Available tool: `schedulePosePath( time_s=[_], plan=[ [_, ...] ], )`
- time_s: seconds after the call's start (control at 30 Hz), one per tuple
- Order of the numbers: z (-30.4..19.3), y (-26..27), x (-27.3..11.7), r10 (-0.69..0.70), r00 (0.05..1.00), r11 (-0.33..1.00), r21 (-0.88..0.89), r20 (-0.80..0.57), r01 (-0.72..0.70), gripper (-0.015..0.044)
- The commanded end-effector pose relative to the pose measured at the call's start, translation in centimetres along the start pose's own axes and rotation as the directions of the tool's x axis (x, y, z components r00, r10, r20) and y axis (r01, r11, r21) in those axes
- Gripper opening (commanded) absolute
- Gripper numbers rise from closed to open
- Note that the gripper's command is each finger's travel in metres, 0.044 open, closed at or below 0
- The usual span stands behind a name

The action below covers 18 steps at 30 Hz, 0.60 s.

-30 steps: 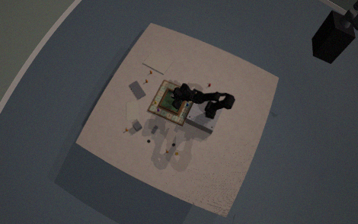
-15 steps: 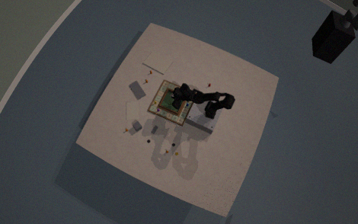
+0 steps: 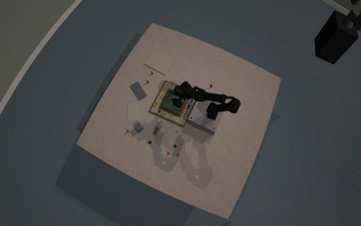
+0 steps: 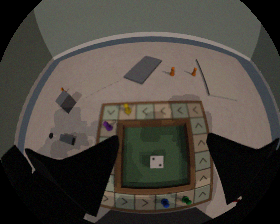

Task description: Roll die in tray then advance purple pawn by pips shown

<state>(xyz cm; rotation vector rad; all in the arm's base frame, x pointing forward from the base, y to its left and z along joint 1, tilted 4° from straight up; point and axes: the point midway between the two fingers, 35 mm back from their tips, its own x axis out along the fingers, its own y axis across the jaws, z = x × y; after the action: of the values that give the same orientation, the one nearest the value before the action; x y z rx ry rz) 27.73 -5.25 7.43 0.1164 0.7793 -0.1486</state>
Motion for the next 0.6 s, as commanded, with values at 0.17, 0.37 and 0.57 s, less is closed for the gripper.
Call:
schedulePosePath(
  time_s=[0.17,0.37,0.57],
  plan=[
    [-0.3,0.1,2.6,0.001,0.911,1.000,-0.003,-0.411,-0.002,0.0440],
    [-1.2,0.1,4.0,-0.001,0.730,1.000,-0.006,-0.684,-0.004,0.0440],
    [-1.0,0.2,4.0,0.004,0.762,1.000,0.005,-0.648,-0.001,0.0414]
  ],
)
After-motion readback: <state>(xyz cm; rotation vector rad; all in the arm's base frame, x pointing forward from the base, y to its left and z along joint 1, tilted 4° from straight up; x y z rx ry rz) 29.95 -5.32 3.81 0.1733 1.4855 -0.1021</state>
